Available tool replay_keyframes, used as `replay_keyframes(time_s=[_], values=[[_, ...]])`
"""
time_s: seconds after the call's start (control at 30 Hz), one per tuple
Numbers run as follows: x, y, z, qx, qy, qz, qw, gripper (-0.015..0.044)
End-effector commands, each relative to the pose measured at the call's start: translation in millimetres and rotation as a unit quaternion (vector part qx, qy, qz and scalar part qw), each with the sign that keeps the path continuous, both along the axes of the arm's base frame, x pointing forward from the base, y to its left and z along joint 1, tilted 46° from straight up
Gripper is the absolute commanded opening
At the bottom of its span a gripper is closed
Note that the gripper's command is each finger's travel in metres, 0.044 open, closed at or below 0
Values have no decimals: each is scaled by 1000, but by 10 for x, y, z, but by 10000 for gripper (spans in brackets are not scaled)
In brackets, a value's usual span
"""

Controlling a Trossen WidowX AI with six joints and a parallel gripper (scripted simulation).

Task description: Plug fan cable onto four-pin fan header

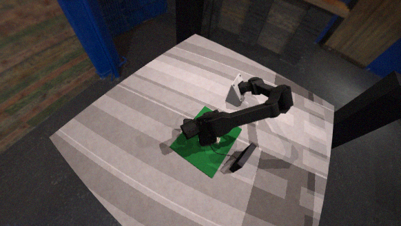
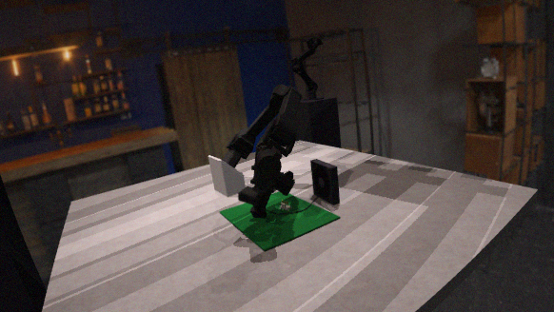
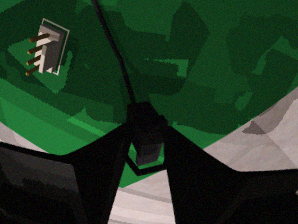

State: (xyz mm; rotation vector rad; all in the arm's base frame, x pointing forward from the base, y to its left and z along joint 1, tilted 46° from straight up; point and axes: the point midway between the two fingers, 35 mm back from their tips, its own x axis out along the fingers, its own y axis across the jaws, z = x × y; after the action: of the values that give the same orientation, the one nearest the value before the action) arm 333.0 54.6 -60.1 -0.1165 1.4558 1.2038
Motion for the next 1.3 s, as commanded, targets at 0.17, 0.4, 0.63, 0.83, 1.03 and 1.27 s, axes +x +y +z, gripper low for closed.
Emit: replay_keyframes(time_s=[0.17, 0.4, 0.63, 0.83, 1.03, 1.27], values=[[53, -142, 136, -1, -1, 0, 1000, 0], [94, -300, 289, -1, 0, -1, 1000, 0], [119, -459, 448, -1, 1, -1, 1000, 0], [128, -596, 589, -1, 2, -2, 1000, 0], [126, -693, 692, -1, 4, -4, 1000, 0], [86, -701, 699, -22, 57, -98, 993, 0]])
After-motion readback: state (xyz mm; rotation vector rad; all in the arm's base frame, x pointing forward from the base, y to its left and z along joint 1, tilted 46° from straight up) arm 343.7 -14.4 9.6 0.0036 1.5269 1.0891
